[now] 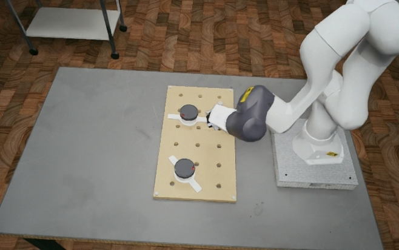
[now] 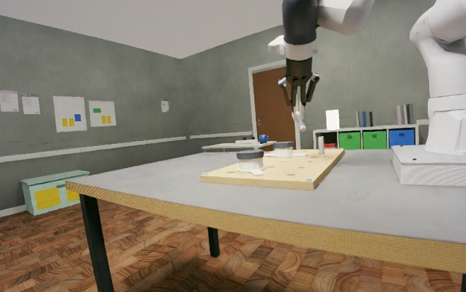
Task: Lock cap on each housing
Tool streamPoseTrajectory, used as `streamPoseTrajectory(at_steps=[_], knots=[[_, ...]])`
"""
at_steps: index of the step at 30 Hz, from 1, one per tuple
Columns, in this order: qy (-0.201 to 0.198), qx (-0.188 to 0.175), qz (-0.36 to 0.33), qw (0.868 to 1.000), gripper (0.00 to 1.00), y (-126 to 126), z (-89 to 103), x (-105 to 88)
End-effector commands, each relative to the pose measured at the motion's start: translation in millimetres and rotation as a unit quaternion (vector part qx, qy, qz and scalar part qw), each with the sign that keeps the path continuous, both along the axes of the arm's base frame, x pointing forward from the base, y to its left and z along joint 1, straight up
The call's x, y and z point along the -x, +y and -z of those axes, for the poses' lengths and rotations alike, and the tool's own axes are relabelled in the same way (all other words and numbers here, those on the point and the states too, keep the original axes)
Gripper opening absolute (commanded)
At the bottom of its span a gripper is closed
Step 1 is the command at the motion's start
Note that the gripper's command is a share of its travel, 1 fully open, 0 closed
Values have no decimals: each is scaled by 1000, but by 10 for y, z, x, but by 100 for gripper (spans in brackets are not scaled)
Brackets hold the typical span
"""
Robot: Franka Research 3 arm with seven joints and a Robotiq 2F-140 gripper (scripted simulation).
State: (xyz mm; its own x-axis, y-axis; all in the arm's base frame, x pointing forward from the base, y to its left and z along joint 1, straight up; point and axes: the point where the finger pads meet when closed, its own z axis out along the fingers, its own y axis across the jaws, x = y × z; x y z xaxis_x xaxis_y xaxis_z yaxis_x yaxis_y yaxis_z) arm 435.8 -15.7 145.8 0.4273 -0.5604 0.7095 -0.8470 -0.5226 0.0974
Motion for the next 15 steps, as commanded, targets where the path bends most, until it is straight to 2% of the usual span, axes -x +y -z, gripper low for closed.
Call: streamPoseTrajectory(at_steps=[1,6,15], knots=[[-63,33,39,997,10,-70,-60,-14],[-84,51,33,995,10,-42,-91,-50],[-85,63,35,994,10,-64,-70,-29]])
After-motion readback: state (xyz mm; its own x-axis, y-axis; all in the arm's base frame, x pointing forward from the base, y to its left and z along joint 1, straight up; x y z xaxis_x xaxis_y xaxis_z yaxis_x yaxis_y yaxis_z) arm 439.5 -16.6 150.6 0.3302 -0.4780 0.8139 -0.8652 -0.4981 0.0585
